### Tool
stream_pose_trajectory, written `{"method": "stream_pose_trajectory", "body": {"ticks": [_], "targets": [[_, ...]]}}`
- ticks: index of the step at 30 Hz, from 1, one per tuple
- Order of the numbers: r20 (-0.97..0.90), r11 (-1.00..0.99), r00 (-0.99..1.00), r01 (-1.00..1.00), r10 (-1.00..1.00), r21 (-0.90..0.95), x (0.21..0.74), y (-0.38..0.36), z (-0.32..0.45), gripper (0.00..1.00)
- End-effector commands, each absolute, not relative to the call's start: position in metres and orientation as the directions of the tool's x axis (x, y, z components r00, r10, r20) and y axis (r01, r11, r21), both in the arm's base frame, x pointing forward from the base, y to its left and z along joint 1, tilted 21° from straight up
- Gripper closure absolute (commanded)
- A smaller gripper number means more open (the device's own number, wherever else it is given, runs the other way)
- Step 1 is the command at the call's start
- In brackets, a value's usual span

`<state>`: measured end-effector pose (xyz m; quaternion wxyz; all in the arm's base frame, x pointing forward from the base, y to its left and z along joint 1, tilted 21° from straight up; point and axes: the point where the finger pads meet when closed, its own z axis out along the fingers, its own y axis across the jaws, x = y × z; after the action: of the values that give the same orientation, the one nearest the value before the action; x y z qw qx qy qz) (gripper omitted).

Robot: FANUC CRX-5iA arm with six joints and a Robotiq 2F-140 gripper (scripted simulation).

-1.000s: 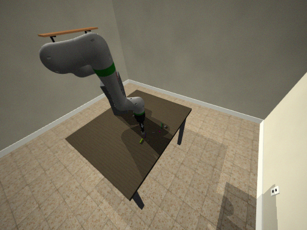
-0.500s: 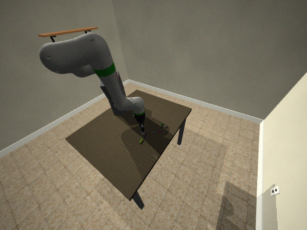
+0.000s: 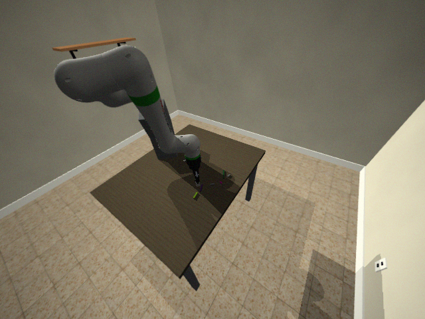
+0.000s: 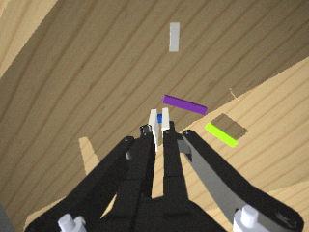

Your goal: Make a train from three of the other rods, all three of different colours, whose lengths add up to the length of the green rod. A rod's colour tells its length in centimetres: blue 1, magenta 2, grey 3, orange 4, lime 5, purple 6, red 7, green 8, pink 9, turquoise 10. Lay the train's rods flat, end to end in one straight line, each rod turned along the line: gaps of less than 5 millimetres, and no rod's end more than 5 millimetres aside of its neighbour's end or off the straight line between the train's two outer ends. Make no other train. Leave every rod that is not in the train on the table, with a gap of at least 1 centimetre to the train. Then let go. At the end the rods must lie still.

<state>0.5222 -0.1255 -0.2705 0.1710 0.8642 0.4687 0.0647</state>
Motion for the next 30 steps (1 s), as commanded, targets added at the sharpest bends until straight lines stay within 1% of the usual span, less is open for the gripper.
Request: {"method": "stream_pose_trajectory", "body": {"ticks": [1, 8, 19, 30], "targets": [[-0.048, -0.502, 0.552, 0.788, 0.832, 0.356, 0.522, -0.125, -0.270, 0.97], [-0.048, -0.502, 0.552, 0.788, 0.832, 0.356, 0.517, -0.121, -0.253, 0.97], [-0.048, -0.502, 0.552, 0.788, 0.832, 0.356, 0.497, -0.104, -0.184, 0.97], [-0.048, -0.502, 0.552, 0.788, 0.832, 0.356, 0.495, -0.102, -0.177, 0.97]]}}
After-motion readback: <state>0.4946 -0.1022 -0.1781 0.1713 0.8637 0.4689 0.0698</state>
